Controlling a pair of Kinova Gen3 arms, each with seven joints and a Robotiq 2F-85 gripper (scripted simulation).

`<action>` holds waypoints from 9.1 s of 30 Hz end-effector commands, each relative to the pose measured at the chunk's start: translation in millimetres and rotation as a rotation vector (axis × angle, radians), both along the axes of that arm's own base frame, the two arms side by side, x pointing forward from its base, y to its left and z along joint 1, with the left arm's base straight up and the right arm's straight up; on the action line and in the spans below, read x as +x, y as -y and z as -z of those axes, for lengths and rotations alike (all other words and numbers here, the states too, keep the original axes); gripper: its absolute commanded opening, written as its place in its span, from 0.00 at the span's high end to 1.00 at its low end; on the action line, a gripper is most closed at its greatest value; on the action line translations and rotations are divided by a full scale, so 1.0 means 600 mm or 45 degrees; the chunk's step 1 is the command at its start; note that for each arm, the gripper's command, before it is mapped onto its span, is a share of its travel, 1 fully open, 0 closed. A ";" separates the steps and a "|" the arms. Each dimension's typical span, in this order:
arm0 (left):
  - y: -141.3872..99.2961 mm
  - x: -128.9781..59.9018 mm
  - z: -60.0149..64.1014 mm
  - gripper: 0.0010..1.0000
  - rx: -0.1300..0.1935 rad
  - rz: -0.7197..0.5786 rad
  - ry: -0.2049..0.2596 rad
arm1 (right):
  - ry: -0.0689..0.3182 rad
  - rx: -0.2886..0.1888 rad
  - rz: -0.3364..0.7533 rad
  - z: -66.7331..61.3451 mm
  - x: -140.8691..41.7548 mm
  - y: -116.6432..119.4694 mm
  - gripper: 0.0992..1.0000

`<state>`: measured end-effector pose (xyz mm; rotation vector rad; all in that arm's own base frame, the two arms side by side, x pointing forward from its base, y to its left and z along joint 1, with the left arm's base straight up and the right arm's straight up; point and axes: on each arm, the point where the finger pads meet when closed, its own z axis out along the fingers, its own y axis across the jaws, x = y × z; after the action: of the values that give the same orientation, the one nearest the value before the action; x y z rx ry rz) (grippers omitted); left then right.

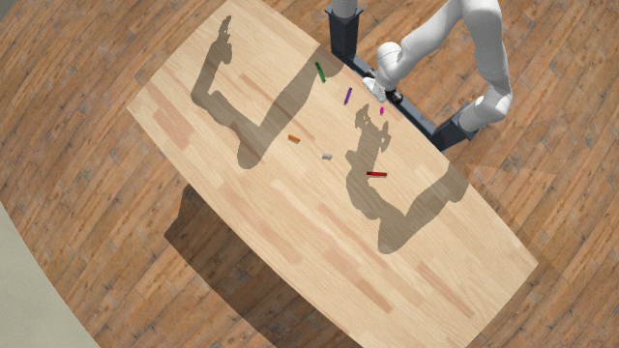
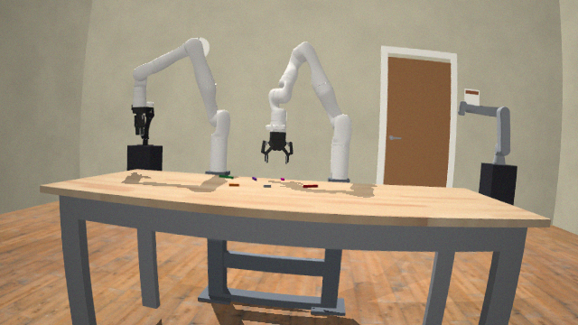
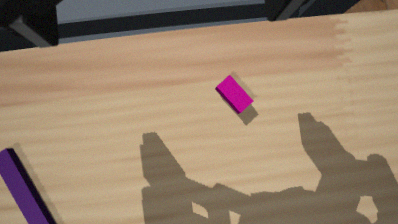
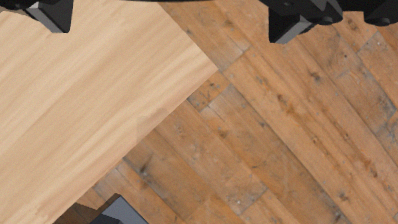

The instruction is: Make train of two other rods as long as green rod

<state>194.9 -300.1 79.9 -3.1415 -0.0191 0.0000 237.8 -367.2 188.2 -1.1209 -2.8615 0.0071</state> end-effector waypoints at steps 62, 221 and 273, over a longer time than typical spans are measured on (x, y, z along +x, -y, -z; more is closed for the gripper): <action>-0.003 0.395 -0.001 0.00 -0.002 0.000 0.003 | 0.069 -0.058 0.994 -0.020 -0.364 0.137 0.00; -0.005 0.400 -0.001 0.00 -0.002 0.000 0.002 | 0.069 -0.058 0.994 -0.020 -0.364 0.137 0.00; -0.005 0.400 -0.001 0.00 -0.002 0.000 0.002 | 0.069 -0.058 0.994 -0.020 -0.364 0.137 0.00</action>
<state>434.3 -296.9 79.7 -3.1415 -0.0188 0.0001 19.3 -449.2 199.2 -2.1722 -2.2673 -0.0016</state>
